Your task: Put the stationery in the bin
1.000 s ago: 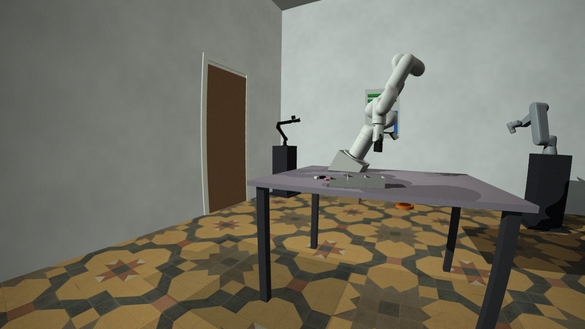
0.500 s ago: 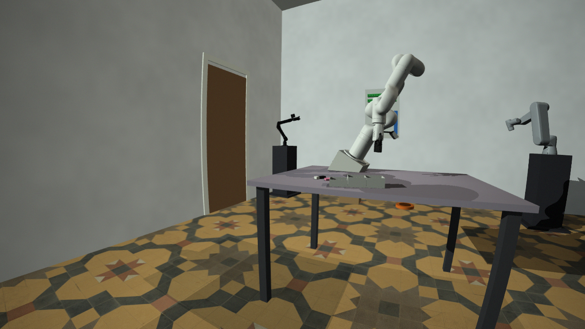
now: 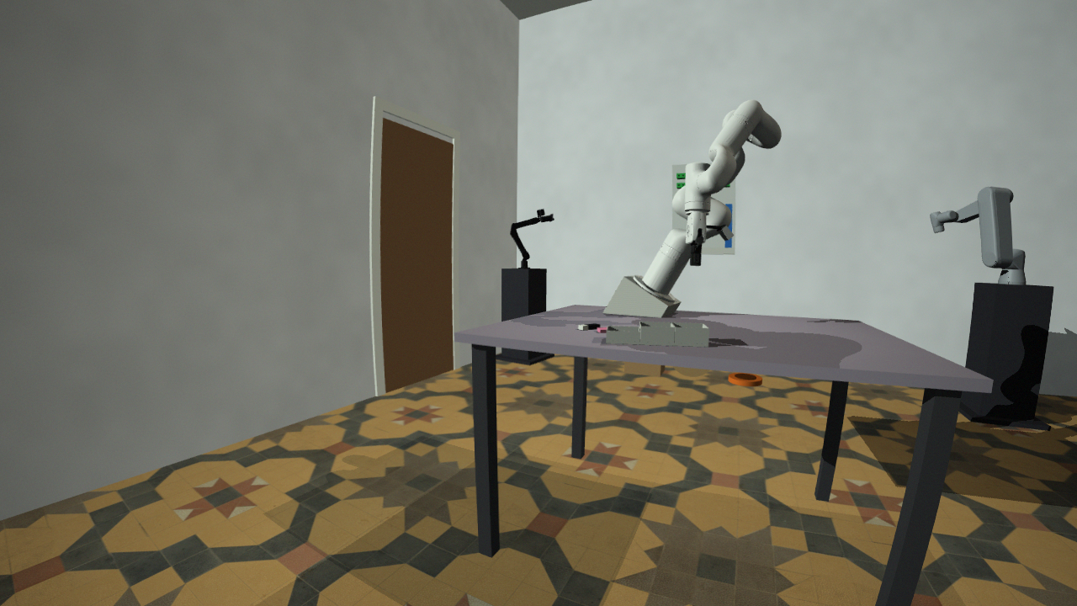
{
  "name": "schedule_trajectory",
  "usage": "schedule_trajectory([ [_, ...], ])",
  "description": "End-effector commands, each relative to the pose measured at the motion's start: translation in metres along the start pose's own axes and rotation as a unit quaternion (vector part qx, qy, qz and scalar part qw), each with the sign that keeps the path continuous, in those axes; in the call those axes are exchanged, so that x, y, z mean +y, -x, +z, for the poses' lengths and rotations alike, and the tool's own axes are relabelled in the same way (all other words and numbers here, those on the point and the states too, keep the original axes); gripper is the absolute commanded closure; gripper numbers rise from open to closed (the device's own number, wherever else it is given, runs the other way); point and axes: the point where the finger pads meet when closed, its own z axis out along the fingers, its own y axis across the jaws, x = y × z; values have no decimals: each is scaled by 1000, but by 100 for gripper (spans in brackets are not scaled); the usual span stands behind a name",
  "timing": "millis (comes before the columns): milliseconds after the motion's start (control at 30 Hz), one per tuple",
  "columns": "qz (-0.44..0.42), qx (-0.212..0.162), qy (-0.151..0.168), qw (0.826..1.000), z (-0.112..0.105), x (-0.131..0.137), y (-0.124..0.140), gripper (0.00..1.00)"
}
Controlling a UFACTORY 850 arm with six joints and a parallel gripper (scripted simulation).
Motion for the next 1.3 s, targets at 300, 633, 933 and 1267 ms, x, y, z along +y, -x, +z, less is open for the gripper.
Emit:
schedule_trajectory([
  [300, 162, 0, 0, 987, -11, 47, 29, 93],
  [633, 255, 1, -1, 967, -15, 71, 48, 93],
  [933, 365, 1, -3, 931, -17, 99, 76, 93],
  [1267, 451, 2, -4, 893, -18, 119, 101, 93],
])
